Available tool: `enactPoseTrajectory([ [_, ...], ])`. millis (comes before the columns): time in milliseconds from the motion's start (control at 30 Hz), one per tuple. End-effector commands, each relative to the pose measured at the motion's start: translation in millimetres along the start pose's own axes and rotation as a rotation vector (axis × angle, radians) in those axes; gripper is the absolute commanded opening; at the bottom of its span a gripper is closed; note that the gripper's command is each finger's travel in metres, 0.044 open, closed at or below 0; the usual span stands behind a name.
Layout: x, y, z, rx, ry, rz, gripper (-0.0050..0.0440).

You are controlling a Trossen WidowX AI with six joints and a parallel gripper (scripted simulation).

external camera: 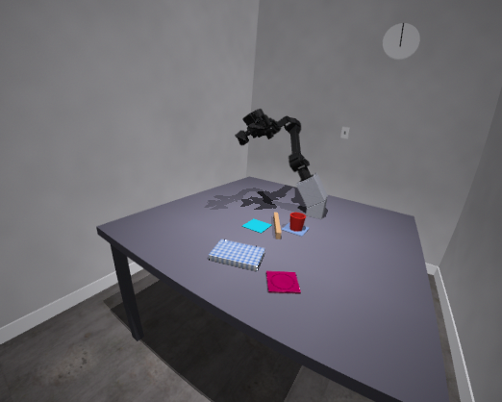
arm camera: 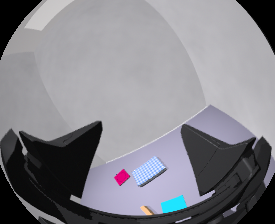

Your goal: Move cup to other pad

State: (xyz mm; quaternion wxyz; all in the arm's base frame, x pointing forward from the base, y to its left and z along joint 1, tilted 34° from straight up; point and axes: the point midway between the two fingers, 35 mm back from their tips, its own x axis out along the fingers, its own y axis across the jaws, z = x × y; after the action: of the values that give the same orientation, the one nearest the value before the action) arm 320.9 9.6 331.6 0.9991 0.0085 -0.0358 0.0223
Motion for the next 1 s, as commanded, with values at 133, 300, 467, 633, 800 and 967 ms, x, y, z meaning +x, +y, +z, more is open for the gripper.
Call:
enactPoseTrajectory([
  [133, 0.0, 0.0, 0.0, 0.0, 0.0, 0.0, 0.04],
  [300, 0.0, 0.0, 0.0, 0.0, 0.0, 0.0, 0.04],
  [467, 0.0, 0.0, 0.0, 0.0, 0.0, 0.0, 0.04],
  [633, 9.4, 5.3, -26.6, -0.067, 0.099, -0.001, 0.0328],
  [800, 15.6, 10.0, -49.0, -0.125, 0.18, 0.003, 0.0208],
  [967, 21.1, 14.6, -73.3, -0.183, 0.266, 0.012, 0.0148],
])
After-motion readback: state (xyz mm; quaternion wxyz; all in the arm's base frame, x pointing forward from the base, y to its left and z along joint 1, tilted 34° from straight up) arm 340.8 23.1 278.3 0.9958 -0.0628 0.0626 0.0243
